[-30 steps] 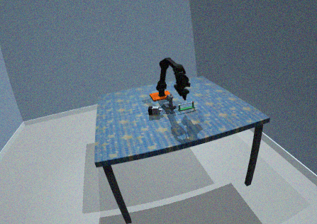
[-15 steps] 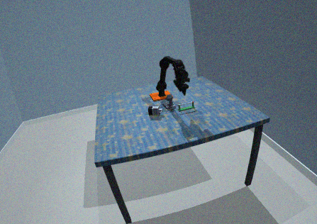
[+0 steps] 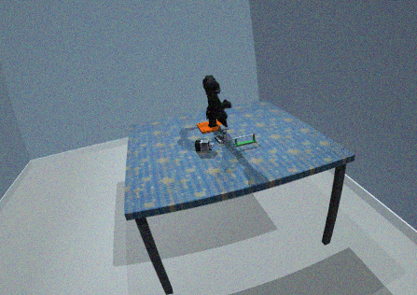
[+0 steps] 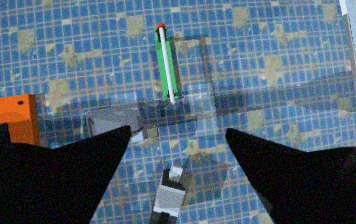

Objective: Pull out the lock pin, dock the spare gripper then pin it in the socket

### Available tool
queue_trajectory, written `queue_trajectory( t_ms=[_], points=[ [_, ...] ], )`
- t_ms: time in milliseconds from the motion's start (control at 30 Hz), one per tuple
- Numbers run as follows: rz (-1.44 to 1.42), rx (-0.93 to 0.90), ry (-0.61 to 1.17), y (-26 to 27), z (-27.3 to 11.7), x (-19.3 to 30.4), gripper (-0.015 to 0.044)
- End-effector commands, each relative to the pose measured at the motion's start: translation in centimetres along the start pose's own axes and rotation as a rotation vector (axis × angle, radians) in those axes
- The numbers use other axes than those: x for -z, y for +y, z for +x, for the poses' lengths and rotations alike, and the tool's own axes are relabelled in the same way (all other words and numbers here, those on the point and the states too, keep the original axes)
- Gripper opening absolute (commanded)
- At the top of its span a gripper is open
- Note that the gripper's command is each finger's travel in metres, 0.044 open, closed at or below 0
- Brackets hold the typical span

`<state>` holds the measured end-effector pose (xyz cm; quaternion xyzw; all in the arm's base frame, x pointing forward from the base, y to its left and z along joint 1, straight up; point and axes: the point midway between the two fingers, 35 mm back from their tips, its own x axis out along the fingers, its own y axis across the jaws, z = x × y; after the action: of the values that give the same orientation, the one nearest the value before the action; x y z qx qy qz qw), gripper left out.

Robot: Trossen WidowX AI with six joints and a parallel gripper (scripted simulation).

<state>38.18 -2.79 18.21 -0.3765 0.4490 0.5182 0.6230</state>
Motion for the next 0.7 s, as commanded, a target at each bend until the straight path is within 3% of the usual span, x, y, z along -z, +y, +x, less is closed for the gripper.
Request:
queue_trajectory(
  t_ms=[0, 267, 500, 667],
  points=[
    [0.066, 0.026, -0.109, 0.0, -1.0, 4.5, 0.0440],
    [0.190, 0.175, -0.354, 1.5, -3.7, 13.9, 0.0440],
    [0.194, 0.184, -0.358, 1.6, -3.8, 14.4, 0.0440],
    [0.198, 0.175, -0.391, 1.4, -1.6, 15.4, 0.0440]
  ],
)
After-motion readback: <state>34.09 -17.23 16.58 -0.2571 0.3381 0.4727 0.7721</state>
